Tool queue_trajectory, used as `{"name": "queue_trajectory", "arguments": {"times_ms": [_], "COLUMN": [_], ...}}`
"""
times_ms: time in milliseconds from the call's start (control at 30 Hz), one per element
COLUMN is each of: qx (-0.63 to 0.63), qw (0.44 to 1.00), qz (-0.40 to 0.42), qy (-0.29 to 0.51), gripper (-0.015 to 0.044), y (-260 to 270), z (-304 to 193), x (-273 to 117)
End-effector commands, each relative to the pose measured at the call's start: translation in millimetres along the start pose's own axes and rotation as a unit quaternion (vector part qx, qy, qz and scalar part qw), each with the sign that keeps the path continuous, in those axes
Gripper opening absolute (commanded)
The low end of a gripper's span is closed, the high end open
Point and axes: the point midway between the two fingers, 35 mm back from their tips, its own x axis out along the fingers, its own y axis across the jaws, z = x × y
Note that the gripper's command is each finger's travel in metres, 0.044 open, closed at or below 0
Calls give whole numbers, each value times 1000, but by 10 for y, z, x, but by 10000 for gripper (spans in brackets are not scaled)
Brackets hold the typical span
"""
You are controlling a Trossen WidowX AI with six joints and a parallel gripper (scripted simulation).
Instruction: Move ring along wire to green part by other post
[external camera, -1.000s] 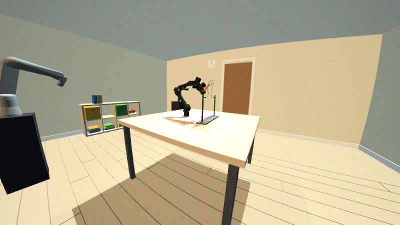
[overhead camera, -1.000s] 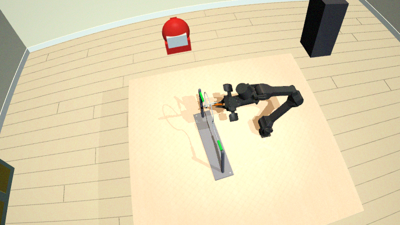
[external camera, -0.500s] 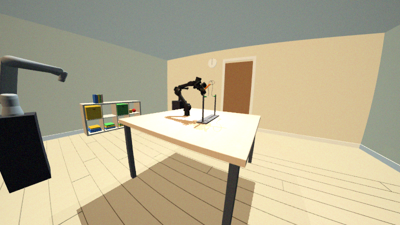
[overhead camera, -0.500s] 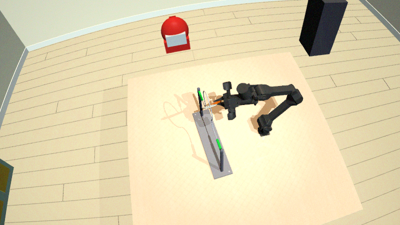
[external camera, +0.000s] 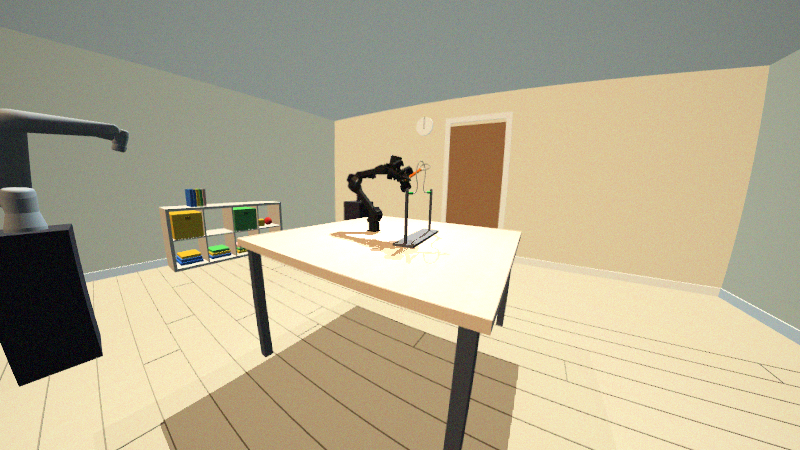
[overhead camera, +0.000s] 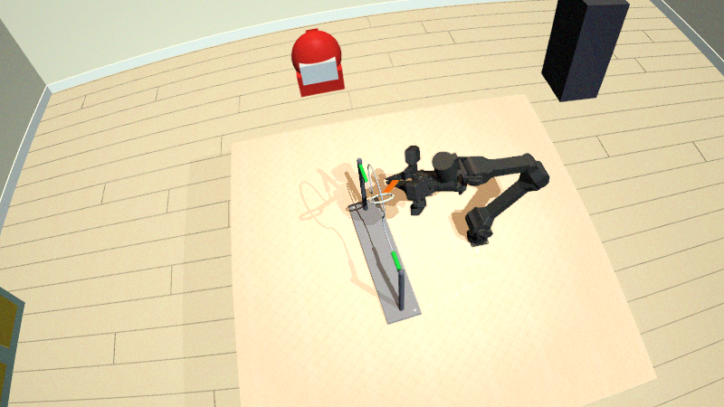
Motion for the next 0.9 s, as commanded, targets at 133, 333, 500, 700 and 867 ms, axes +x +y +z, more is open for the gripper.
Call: {"name": "queue_trajectory", "arguments": {"times_ms": [133,333,500,700,867], "qx": [-44,-78,-107,-141,-170], "qw": [999,995,992,985,979], "qz": [-30,-53,-71,-94,-112], "qy": [-5,-10,-14,-18,-22], "gripper": [-150,-150,-150,-150,-150], "y": [-51,-88,-118,-155,-184], "z": [-6,-2,3,12,21], "x": [-2,0,0,-2,-4]}}
